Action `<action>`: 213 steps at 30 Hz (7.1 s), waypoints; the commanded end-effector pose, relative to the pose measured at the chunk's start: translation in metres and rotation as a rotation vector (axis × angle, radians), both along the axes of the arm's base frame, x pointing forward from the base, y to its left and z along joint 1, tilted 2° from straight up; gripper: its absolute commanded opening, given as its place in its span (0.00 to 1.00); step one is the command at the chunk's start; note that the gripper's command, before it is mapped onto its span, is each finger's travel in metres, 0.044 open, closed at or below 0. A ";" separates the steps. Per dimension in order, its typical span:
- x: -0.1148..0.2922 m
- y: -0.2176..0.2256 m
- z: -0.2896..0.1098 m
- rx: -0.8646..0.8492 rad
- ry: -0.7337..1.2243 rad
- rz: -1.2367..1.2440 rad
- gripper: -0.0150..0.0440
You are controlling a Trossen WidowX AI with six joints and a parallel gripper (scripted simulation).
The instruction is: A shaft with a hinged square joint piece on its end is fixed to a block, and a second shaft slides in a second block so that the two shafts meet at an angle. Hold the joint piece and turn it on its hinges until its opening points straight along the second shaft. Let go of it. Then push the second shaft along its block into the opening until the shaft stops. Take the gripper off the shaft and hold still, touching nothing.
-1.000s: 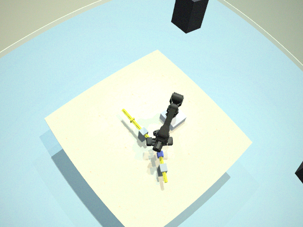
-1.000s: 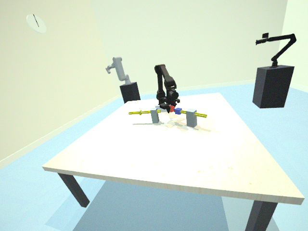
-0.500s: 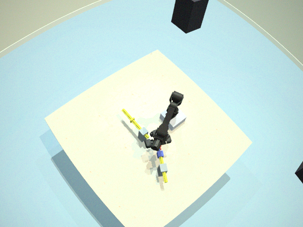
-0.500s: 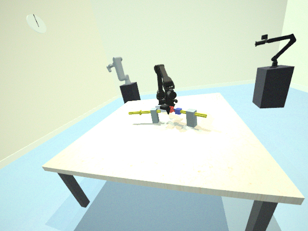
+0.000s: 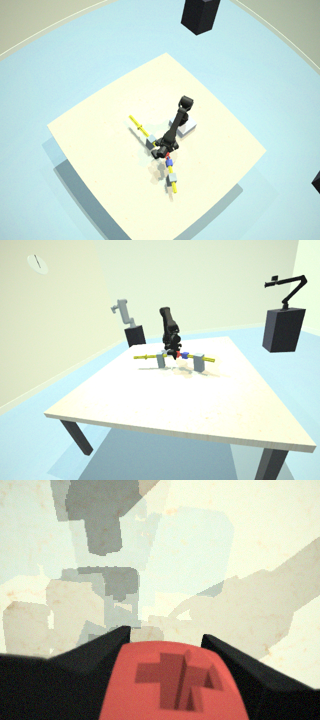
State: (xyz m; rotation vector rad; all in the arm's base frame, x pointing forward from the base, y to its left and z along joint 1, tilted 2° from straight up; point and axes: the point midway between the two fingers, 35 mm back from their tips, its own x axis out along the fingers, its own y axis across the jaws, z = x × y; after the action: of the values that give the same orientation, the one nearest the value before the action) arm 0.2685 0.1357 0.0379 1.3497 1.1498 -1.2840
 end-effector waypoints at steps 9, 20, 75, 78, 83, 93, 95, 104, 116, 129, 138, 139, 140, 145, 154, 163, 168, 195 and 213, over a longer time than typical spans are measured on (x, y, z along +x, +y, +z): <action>0.009 0.000 -0.003 0.073 -0.012 0.176 0.25; 0.009 0.000 -0.004 0.076 -0.012 0.189 0.25; 0.006 0.003 0.026 -0.199 -0.004 0.178 1.00; 0.006 0.003 0.027 -0.203 -0.005 0.178 1.00; 0.007 0.004 0.026 -0.205 0.008 0.174 1.00; 0.010 0.004 0.045 -0.178 0.021 0.397 1.00; 0.011 0.004 0.051 -0.170 0.023 0.466 1.00; 0.013 0.003 0.078 -0.132 0.023 0.776 1.00; 0.012 -0.001 0.114 -0.083 0.004 1.189 1.00; 0.005 -0.007 0.153 -0.040 -0.044 1.637 1.00; 0.003 -0.009 0.163 -0.031 -0.062 1.757 1.00; 0.003 -0.009 0.163 -0.031 -0.062 1.757 1.00; 0.003 -0.009 0.163 -0.031 -0.062 1.757 1.00; 0.004 -0.012 0.157 -0.016 -0.055 1.690 1.00; 0.008 -0.028 0.143 0.093 -0.067 1.396 1.00; 0.010 -0.045 0.130 0.198 -0.070 1.099 1.00; 0.011 -0.054 0.123 0.254 -0.068 0.934 1.00; 0.012 -0.096 0.099 0.508 -0.033 0.191 1.00; 0.025 -0.139 0.096 0.377 -0.134 0.467 1.00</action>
State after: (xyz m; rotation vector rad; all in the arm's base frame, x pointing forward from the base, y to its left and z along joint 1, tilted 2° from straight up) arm 0.2877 0.0145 0.1342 1.3891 1.5818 -0.7109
